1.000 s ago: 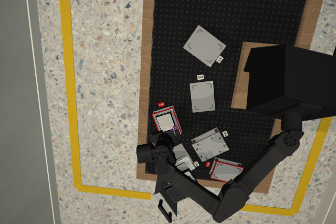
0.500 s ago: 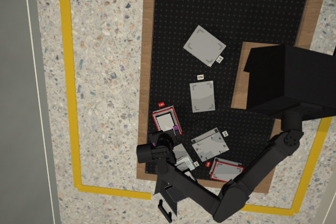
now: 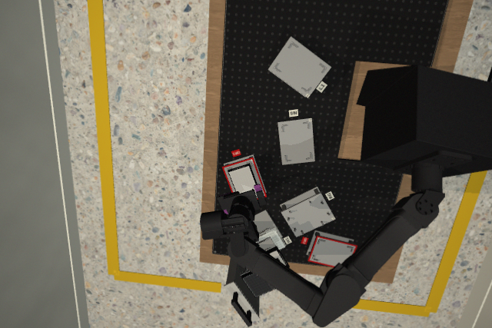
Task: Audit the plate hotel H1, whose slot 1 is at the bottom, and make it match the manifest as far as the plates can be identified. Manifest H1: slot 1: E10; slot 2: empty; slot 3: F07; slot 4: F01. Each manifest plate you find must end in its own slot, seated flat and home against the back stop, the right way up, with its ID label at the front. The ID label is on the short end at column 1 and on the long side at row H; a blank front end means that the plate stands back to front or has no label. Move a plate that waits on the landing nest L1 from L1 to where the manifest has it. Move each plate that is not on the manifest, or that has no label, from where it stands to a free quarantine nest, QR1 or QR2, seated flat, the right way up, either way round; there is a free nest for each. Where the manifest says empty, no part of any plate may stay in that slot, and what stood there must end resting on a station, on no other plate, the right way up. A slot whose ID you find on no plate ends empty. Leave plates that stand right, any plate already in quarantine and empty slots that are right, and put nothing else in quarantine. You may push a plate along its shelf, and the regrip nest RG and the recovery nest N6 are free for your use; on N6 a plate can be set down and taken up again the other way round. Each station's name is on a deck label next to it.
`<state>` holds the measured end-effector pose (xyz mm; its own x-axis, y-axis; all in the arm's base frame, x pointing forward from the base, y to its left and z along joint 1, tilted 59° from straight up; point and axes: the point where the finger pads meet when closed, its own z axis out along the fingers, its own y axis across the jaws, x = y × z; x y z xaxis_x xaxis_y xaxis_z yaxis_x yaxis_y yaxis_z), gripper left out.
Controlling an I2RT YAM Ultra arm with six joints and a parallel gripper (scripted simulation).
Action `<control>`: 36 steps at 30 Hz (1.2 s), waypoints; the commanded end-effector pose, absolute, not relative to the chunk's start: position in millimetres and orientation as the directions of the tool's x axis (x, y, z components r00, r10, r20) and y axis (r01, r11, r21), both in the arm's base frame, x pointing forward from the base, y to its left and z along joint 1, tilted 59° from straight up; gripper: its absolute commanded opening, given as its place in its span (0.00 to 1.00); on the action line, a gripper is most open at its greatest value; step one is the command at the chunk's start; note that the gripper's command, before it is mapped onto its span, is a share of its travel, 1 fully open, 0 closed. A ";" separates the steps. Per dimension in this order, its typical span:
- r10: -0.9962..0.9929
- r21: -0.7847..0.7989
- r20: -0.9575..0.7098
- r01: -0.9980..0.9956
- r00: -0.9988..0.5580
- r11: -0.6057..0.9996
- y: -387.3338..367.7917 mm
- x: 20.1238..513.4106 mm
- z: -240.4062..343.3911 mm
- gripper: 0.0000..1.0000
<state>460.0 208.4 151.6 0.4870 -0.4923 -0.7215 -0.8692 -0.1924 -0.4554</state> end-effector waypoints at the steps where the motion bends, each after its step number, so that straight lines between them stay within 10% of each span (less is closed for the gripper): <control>1: -0.497 -0.462 -0.724 -0.871 0.478 -0.166 189.0 462.3 163.7 1.00; 36: -0.498 -0.461 -0.724 -0.872 0.478 -0.167 118.5 453.3 205.6 1.00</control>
